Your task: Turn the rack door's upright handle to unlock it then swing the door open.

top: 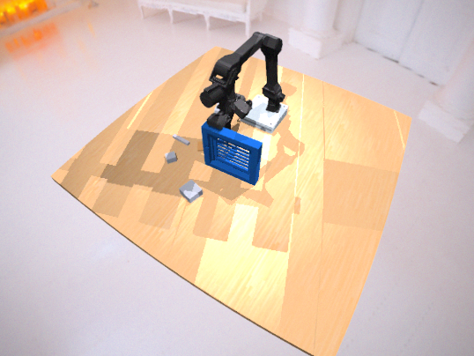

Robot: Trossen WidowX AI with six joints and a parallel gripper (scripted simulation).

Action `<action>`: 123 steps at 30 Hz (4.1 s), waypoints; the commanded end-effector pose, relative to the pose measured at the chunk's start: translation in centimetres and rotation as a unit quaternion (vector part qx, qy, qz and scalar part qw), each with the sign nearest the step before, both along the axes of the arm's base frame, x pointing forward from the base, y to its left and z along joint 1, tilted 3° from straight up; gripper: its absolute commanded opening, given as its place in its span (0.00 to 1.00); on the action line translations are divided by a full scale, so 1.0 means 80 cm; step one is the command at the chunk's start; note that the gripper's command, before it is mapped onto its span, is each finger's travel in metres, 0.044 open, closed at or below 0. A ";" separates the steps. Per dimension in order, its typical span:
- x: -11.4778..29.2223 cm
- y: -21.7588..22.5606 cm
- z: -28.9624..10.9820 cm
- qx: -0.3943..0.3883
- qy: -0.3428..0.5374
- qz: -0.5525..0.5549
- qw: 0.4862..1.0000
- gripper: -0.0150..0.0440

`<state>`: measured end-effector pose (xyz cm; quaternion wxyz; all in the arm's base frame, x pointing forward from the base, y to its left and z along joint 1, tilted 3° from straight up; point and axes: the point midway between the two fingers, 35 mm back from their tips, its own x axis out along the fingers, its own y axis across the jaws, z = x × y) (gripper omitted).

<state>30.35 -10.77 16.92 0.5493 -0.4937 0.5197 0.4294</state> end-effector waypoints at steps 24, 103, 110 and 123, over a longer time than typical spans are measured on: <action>-0.049 0.039 -0.006 0.025 -0.005 -0.249 0.968 0.30; -0.092 0.230 -0.015 0.068 -0.016 -0.697 0.714 0.30; -0.086 0.248 -0.015 0.071 -0.017 -0.730 0.679 0.30; -0.079 0.265 -0.015 0.073 -0.018 -0.761 0.645 0.30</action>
